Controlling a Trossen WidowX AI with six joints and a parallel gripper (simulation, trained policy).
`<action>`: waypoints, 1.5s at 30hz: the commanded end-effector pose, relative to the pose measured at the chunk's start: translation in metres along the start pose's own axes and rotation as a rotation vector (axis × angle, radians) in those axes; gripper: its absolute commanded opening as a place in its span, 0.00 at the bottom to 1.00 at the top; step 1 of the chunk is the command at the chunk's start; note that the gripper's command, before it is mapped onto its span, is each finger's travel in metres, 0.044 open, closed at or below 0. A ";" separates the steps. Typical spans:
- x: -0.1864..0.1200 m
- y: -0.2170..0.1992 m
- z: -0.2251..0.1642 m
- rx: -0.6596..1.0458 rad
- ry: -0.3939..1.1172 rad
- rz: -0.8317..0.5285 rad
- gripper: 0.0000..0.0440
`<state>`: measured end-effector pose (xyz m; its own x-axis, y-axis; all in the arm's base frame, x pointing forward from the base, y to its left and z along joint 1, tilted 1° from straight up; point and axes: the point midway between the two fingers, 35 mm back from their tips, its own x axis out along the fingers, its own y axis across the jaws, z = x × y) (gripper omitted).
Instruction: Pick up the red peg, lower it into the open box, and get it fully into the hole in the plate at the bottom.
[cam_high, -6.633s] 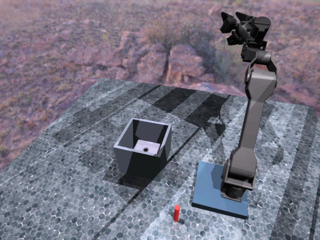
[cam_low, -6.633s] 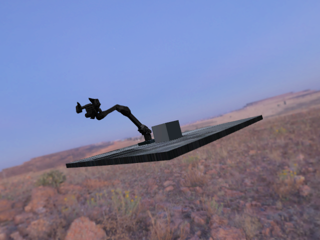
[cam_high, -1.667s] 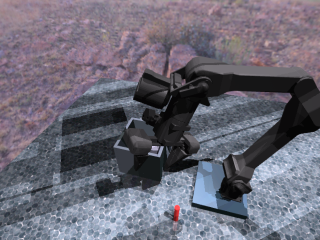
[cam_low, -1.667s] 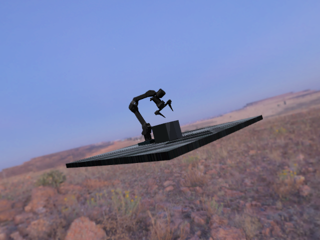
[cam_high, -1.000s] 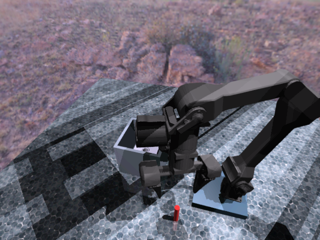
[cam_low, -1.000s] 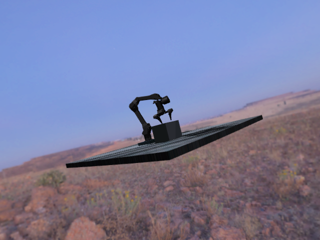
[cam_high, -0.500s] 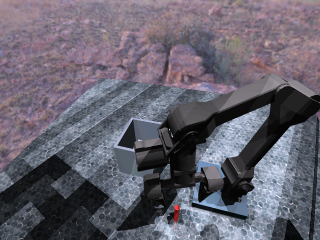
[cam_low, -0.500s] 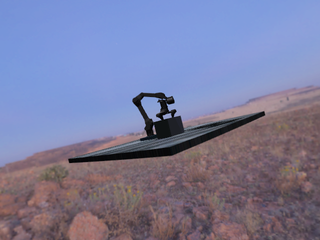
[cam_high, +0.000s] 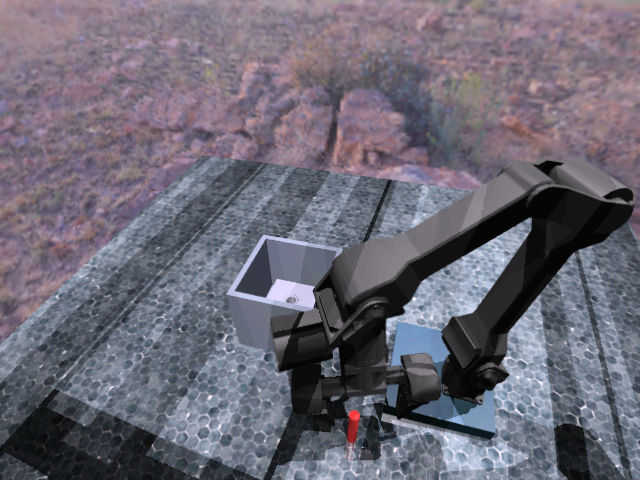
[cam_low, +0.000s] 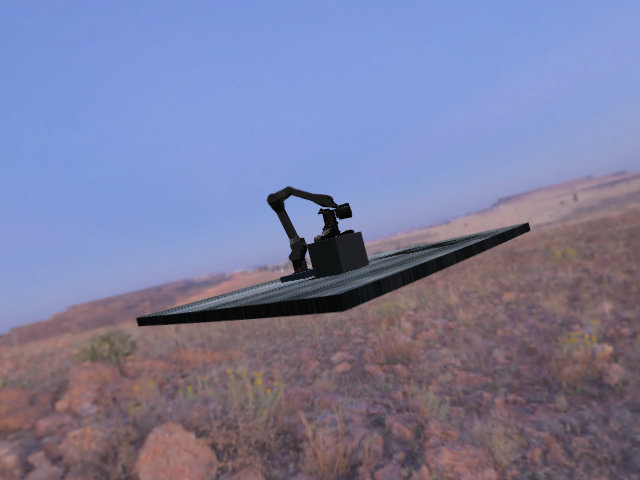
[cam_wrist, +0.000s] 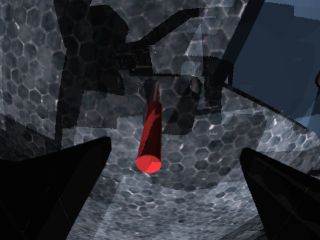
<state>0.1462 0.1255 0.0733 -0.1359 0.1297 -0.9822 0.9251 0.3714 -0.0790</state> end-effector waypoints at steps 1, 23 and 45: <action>0.011 -0.001 0.004 0.019 -0.014 -0.011 1.00; 0.029 0.020 0.004 -0.029 -0.013 0.036 0.03; -0.065 0.047 -0.004 -0.083 0.070 0.318 0.00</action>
<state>0.1939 0.1419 0.1226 0.0976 0.3062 -0.9469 0.9030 0.3728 0.2137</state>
